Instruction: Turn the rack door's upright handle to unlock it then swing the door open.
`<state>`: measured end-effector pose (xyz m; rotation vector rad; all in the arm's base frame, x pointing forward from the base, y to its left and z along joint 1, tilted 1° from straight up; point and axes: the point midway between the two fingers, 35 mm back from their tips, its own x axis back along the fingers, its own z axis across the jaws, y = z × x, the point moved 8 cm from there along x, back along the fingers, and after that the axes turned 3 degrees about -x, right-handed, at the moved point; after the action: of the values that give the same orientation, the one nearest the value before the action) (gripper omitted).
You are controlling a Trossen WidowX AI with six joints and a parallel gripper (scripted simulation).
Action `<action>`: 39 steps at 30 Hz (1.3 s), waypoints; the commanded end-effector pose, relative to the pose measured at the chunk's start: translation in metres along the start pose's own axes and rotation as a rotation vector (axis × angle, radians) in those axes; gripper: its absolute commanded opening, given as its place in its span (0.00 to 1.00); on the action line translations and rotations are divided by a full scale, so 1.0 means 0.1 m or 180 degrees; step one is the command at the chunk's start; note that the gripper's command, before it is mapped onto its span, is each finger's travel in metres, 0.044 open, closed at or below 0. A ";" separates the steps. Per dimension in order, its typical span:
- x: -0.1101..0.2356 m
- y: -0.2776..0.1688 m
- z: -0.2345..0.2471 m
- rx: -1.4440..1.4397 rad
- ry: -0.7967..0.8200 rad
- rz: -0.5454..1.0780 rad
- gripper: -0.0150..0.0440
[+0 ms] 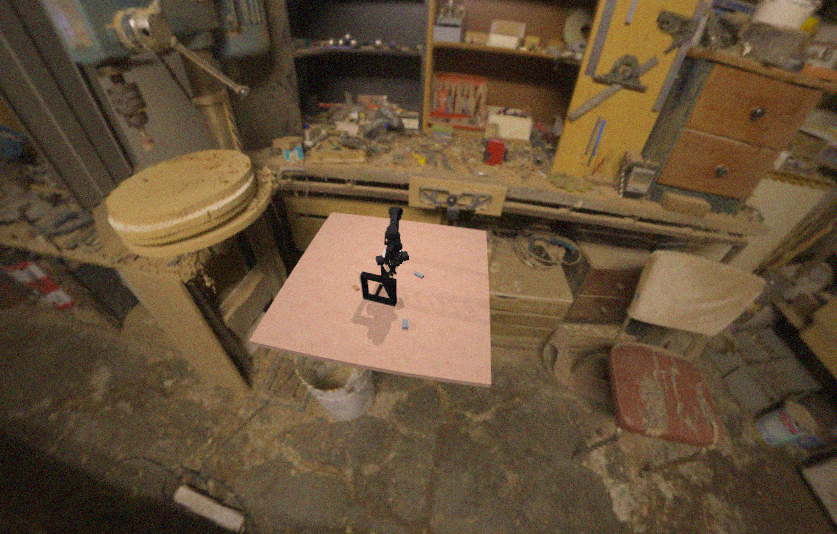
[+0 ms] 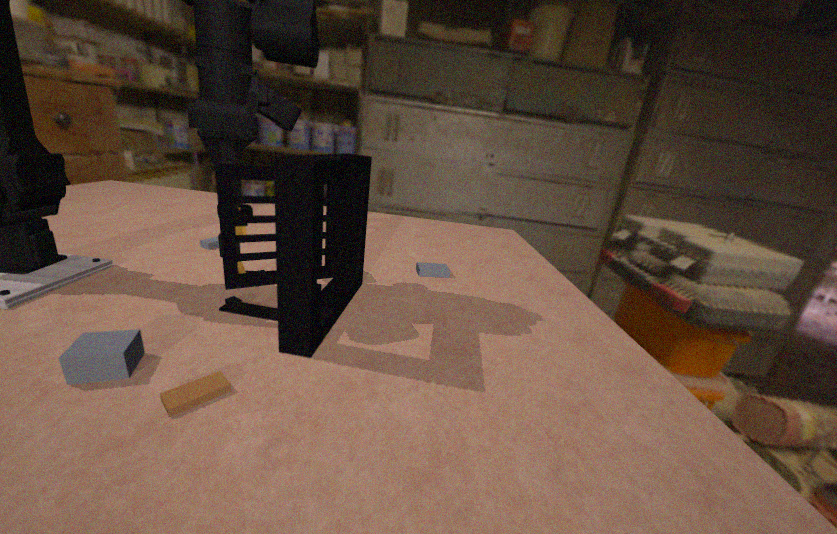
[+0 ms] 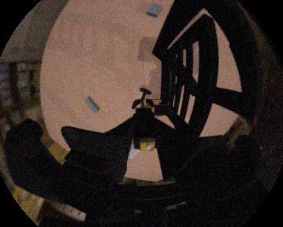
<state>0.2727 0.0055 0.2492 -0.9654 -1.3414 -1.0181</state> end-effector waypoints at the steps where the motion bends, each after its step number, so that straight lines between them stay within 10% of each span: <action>1: 0.00 0.01 0.05 -0.0267 -0.0020 -0.0025 0.28; 39: 0.01 0.36 0.68 -0.2017 0.0012 -0.0034 0.28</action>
<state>0.2844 0.0767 0.2512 -1.3632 -1.0696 -1.4502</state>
